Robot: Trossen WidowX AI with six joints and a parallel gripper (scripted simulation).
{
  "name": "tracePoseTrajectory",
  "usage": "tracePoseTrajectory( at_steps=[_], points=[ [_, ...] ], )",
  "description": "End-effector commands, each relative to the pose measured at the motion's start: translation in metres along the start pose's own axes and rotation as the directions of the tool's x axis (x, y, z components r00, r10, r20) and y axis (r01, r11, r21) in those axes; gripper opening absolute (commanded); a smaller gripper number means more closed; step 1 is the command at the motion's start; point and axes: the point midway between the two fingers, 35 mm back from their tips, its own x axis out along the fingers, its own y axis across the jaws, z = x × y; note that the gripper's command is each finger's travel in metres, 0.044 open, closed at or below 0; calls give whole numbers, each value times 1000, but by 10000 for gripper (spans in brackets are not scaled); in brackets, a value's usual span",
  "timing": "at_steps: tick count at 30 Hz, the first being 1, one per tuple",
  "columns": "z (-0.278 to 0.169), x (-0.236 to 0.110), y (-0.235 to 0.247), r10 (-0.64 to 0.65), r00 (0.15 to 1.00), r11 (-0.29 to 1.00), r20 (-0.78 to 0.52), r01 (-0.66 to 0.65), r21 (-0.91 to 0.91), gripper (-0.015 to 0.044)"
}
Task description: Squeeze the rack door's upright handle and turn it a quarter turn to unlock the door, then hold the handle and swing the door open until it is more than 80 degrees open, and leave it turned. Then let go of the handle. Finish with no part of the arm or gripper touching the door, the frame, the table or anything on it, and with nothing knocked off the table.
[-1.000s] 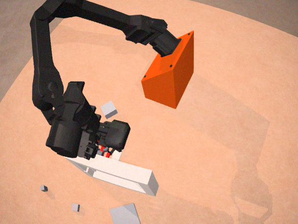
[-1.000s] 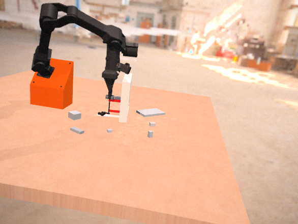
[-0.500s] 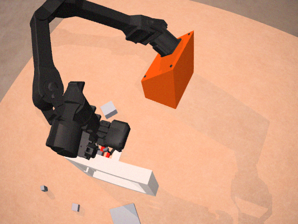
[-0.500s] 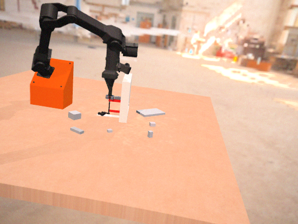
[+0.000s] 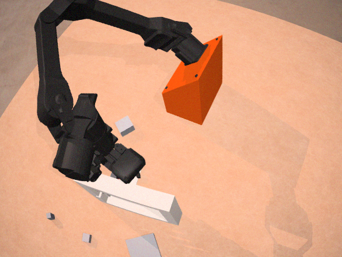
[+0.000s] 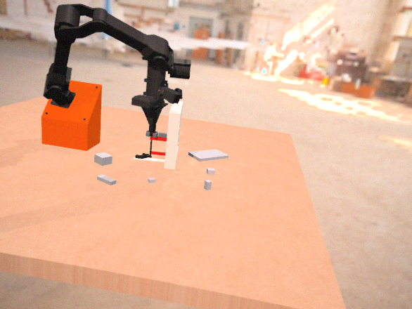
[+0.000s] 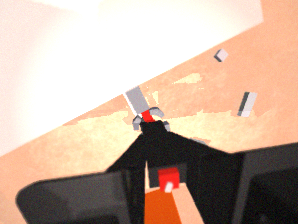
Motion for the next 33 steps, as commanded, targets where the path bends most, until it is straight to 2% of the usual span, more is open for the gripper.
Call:
tracePoseTrajectory(
  at_steps=[1, 9, 18, 28, 33],
  points=[
    [0, 0, 0, 0, 1000, 982, 0, 0, 191, 10],
    [0, 0, 0, 0, 1000, 833, 0, 0, 554, 10],
    [0, 0, 0, 0, 1000, 515, 0, 0, 857, 10],
    [0, 0, 0, 0, 1000, 56, 0, 0, 998, 10],
    [0, 0, 0, 0, 1000, 24, 0, 0, 1000, 10]
  ],
)
